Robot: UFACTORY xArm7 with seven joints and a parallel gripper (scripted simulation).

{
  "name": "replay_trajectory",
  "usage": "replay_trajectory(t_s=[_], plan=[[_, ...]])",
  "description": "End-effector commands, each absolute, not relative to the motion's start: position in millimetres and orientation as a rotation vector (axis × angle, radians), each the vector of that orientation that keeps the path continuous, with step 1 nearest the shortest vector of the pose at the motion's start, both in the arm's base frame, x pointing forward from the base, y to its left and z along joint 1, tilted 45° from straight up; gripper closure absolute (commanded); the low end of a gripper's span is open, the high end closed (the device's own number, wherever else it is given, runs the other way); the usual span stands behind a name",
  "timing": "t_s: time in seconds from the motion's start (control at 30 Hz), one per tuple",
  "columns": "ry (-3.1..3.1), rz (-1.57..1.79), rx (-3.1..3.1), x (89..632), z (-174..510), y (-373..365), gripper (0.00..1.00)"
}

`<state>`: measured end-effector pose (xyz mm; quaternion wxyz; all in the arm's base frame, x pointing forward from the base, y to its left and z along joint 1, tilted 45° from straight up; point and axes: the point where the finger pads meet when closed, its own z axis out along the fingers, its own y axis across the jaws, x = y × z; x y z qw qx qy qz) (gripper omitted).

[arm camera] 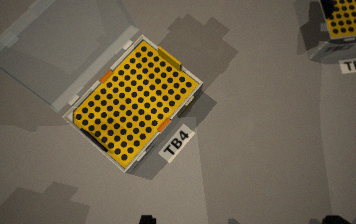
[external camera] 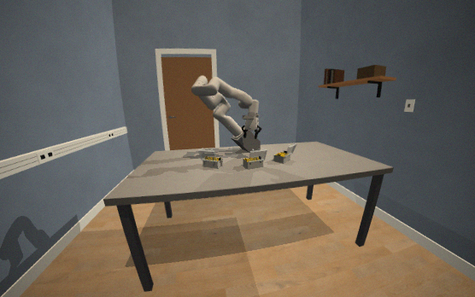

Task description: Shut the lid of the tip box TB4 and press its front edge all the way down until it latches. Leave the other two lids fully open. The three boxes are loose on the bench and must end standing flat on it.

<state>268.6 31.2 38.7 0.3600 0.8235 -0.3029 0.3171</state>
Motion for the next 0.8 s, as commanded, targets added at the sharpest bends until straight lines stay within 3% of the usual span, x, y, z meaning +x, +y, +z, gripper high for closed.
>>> replay_trajectory(t_s=[0.0, 0.53, 0.77], plan=[[-0.781, 0.820, 2.126, 269, 40, 33, 1.00], [-0.781, 0.820, 2.126, 269, 40, 33, 1.00], [-0.553, 0.653, 2.225, 303, 47, 35, 1.00]])
